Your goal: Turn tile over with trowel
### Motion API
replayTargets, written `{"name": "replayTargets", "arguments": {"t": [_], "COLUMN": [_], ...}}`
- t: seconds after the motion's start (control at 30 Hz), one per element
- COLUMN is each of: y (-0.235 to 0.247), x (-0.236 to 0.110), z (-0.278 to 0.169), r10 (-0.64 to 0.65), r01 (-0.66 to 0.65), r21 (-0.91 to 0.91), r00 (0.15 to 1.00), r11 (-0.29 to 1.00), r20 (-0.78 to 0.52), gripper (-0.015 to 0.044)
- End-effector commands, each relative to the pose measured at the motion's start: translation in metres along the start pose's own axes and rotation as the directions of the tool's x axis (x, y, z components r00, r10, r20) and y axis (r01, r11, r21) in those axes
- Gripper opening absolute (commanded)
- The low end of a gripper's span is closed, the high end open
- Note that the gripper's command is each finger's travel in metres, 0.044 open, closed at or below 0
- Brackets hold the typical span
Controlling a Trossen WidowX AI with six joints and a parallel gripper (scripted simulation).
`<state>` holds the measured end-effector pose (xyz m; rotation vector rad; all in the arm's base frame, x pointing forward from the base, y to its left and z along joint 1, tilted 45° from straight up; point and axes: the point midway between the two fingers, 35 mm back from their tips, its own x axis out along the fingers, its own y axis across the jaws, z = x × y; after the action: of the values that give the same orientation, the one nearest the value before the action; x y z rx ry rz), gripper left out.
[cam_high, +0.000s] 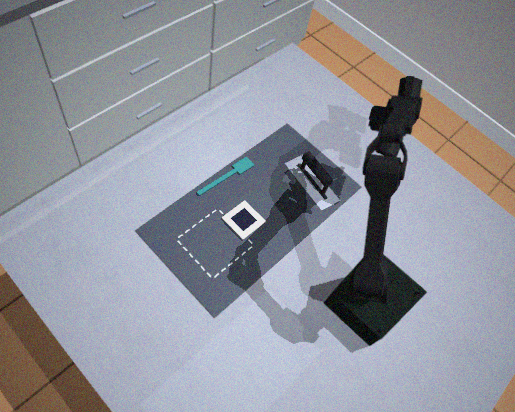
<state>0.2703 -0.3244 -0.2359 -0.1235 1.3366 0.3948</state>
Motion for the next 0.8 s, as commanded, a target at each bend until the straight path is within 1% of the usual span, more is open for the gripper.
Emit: {"name": "replayTargets", "arguments": {"t": [0.0,0.37,0.57,0.77], "y": [0.016,0.081,0.119,0.155], "x": [-0.004,-0.007,-0.013,-0.023], "z": [0.027,0.092,0.122,0.147], "r10": [0.067,0.288,0.404,0.509], "r01": [-0.069,-0.292,-0.392,-0.461], "r21": [0.065,0.257,0.364,0.483], "r00": [0.997,0.956,0.914,0.860], "r11": [0.996,0.921,0.845,0.744], "r20": [0.026,0.050,0.046,0.037], "gripper": [0.0270,0.0270,0.0270,0.0270]}}
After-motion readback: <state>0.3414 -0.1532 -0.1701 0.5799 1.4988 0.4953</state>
